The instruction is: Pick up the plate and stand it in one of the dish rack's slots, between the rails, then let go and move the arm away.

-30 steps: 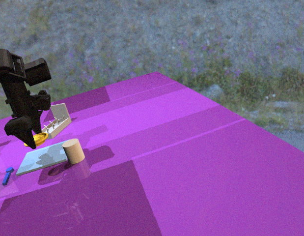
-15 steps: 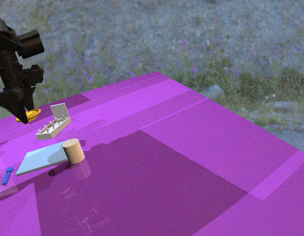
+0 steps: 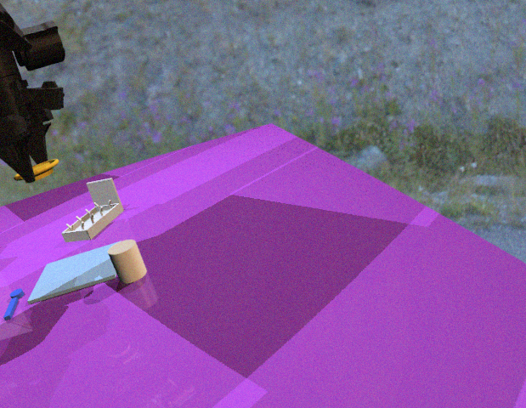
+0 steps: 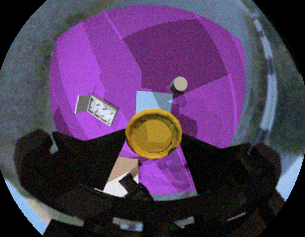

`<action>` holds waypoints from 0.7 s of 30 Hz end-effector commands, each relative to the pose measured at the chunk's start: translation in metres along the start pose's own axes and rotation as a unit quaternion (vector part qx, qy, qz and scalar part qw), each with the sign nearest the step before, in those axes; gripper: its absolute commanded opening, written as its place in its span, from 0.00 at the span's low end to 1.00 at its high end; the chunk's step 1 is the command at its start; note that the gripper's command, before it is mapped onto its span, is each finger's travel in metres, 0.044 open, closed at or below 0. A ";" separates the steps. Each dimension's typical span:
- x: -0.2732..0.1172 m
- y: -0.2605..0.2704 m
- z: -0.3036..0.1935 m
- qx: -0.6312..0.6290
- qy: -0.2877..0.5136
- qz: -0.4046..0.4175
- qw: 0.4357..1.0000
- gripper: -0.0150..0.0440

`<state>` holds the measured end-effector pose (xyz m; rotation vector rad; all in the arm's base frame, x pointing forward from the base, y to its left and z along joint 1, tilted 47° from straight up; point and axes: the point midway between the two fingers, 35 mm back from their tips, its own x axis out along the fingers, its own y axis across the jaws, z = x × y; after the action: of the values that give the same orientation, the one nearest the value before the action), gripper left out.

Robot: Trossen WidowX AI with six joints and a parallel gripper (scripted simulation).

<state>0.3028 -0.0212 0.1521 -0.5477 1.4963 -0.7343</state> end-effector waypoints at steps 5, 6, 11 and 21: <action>-0.008 0.046 -0.008 0.076 0.002 0.008 0.997 0.25; -0.008 0.056 -0.011 0.093 0.003 0.009 0.996 0.25; -0.008 0.103 -0.031 0.175 0.008 0.008 0.985 0.25; -0.006 0.132 -0.048 0.233 0.011 0.003 0.973 0.25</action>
<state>0.2717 0.0759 0.0626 -0.2036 1.3001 -1.0288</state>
